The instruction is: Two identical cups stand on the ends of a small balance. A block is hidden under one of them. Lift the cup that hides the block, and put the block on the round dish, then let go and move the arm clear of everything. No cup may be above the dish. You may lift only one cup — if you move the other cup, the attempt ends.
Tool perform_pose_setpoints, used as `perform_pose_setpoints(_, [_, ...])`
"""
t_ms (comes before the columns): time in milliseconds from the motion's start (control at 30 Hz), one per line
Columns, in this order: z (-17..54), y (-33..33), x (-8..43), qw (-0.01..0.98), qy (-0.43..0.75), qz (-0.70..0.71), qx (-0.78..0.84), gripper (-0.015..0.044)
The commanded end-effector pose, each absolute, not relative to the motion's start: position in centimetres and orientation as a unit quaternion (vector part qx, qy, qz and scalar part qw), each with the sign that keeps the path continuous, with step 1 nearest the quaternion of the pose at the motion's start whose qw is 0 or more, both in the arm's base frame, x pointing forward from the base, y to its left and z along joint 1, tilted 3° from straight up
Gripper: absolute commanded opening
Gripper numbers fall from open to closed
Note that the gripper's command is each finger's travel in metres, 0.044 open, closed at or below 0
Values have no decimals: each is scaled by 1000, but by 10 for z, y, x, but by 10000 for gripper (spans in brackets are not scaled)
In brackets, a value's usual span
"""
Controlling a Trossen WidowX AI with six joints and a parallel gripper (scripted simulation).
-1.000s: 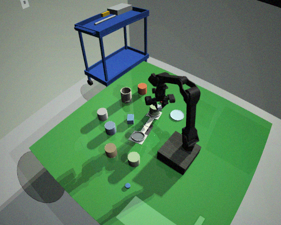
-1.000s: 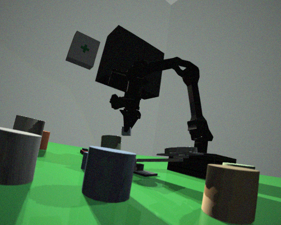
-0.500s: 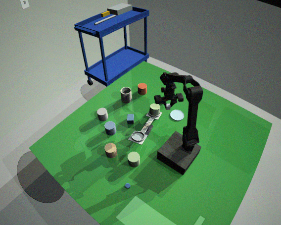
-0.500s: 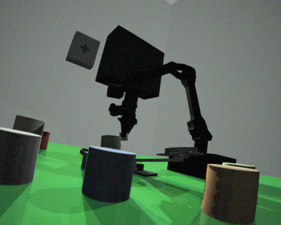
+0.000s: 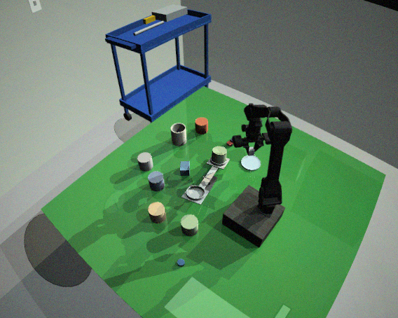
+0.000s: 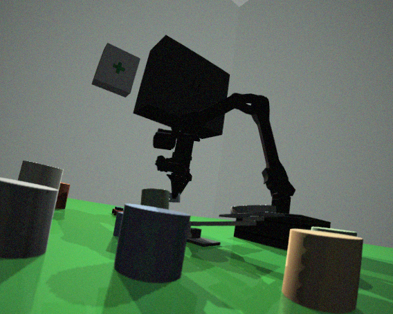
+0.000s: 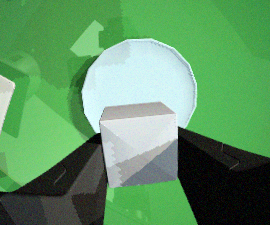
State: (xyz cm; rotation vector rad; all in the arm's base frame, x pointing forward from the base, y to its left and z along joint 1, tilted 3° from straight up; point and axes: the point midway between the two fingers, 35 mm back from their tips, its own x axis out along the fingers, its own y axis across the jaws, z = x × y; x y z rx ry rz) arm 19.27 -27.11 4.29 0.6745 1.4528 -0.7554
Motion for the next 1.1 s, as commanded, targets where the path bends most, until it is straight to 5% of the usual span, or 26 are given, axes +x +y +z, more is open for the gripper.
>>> perform_pose_setpoints(0, [39,-275,183,631,639,-329,292,0])
perform_pose_setpoints(967, [-23,-278,181,630,639,-330,292,0])
perform_pose_setpoints(1067, [-18,-279,183,632,636,-331,294,79])
